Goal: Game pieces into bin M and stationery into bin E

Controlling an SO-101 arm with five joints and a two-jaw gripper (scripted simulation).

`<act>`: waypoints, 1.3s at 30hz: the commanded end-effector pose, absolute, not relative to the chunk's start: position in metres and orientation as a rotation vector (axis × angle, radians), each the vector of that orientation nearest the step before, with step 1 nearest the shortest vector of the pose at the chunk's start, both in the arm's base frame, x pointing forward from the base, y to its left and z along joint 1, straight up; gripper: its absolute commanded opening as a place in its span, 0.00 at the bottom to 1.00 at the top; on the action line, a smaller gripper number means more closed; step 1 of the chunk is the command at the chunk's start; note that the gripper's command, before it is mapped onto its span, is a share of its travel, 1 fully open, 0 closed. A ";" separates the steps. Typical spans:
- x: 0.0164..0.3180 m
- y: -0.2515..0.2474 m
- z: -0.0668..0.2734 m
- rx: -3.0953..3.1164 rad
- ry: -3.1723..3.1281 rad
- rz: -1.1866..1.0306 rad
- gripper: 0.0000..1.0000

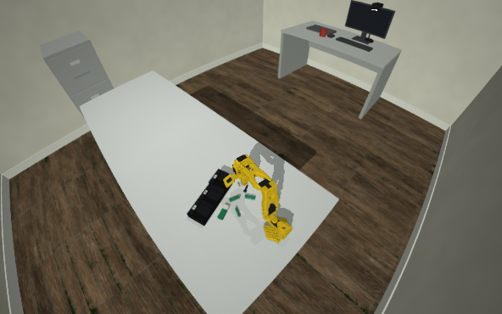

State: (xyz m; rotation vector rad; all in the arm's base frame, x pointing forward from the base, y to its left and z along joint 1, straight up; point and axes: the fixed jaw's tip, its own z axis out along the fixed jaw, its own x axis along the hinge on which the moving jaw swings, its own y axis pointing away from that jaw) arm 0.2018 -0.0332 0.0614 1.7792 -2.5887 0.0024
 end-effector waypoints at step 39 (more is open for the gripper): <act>0.242 0.043 0.073 1.127 -3.087 0.048 0.00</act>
